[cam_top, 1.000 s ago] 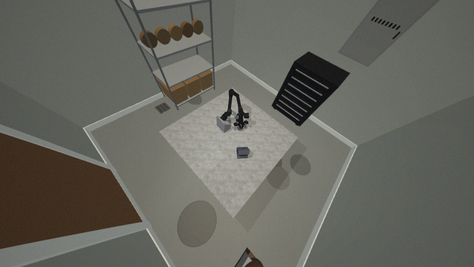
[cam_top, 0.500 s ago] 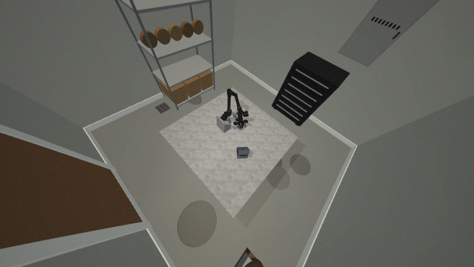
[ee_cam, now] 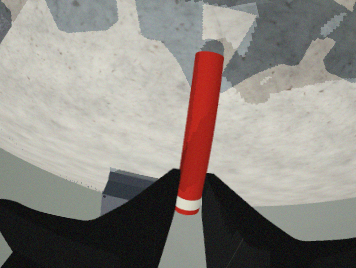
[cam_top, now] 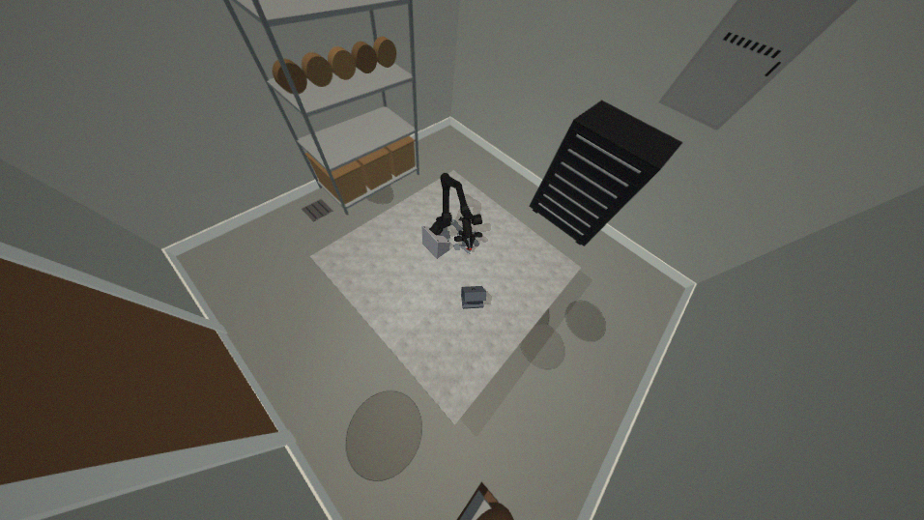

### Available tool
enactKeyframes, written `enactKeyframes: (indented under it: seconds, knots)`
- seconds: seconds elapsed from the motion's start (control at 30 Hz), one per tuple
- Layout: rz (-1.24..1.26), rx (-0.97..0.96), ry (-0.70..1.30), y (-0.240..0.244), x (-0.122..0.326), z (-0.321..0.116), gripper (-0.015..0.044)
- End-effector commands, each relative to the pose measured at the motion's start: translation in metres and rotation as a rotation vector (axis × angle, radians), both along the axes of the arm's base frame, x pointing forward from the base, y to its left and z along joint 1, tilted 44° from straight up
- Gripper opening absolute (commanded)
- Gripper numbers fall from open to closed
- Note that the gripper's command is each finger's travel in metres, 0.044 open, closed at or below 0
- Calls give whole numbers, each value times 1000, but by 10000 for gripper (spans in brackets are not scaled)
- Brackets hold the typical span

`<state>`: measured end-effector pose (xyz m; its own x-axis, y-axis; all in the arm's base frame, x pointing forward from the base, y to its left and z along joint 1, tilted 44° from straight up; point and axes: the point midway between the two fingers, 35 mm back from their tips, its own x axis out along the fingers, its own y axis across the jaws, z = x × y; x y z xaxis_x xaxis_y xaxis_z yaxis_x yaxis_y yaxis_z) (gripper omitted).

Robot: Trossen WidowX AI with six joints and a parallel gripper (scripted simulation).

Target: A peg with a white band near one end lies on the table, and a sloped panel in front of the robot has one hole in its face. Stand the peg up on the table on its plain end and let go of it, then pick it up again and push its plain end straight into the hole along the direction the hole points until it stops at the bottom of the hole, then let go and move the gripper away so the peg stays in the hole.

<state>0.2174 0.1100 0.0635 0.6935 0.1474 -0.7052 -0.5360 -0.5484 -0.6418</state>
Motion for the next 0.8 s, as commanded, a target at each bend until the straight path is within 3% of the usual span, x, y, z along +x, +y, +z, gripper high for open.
enactKeyframes:
  seconds: [0.0, 0.77]
  knots:
    - [-23, -18, -16, 0, -3, 0, 50]
    - [-152, -123, -123, 8, -16, 4, 50]
